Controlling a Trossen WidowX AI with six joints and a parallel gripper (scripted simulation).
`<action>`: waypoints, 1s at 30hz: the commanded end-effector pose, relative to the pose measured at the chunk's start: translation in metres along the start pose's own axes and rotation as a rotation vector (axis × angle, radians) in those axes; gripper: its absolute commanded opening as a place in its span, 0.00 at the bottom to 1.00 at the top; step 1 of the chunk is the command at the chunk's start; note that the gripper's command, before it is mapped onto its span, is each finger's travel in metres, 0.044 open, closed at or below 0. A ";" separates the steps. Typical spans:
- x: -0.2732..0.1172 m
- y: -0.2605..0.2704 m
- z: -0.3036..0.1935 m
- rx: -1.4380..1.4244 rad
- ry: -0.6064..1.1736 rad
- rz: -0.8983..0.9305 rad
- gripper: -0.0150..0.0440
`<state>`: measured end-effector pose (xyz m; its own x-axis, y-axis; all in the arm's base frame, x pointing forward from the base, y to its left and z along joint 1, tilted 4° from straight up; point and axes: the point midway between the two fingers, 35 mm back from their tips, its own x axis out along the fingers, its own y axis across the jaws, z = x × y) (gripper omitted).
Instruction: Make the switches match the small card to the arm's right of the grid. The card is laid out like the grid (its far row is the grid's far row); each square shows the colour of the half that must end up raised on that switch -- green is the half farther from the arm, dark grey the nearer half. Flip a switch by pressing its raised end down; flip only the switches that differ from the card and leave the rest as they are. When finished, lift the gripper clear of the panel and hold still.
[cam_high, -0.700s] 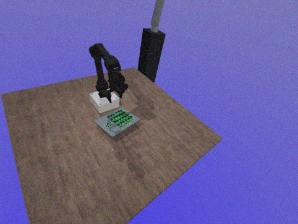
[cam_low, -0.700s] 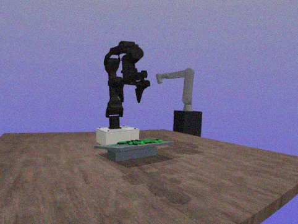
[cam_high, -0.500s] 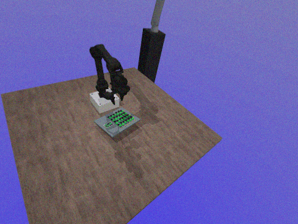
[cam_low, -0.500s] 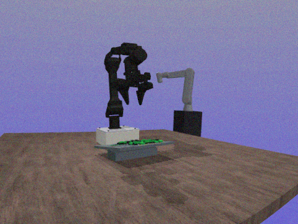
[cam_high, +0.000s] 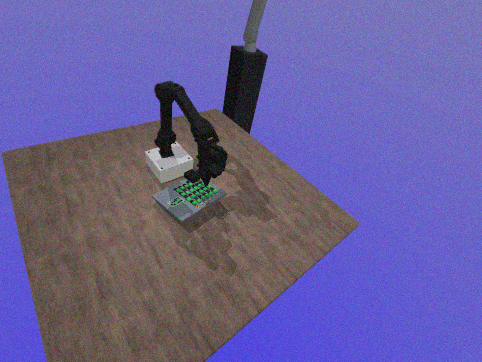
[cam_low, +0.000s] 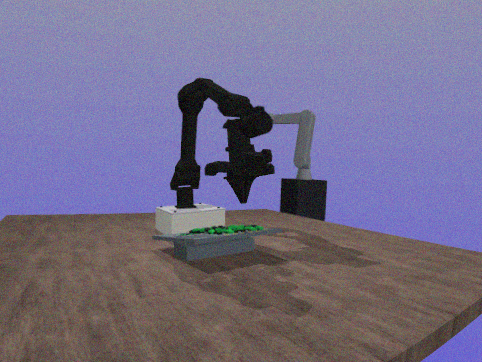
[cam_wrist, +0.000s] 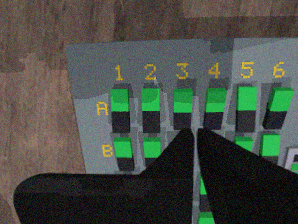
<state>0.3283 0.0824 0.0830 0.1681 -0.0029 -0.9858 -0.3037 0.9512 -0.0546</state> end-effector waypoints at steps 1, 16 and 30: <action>0.029 0.001 0.001 0.007 0.024 -0.005 0.25; 0.045 0.001 0.001 0.007 0.026 -0.006 0.25; 0.056 0.001 0.001 0.007 0.026 -0.006 0.25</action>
<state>0.3370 0.0838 0.0287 0.1416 -0.0121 -0.9899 -0.2987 0.9528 -0.0544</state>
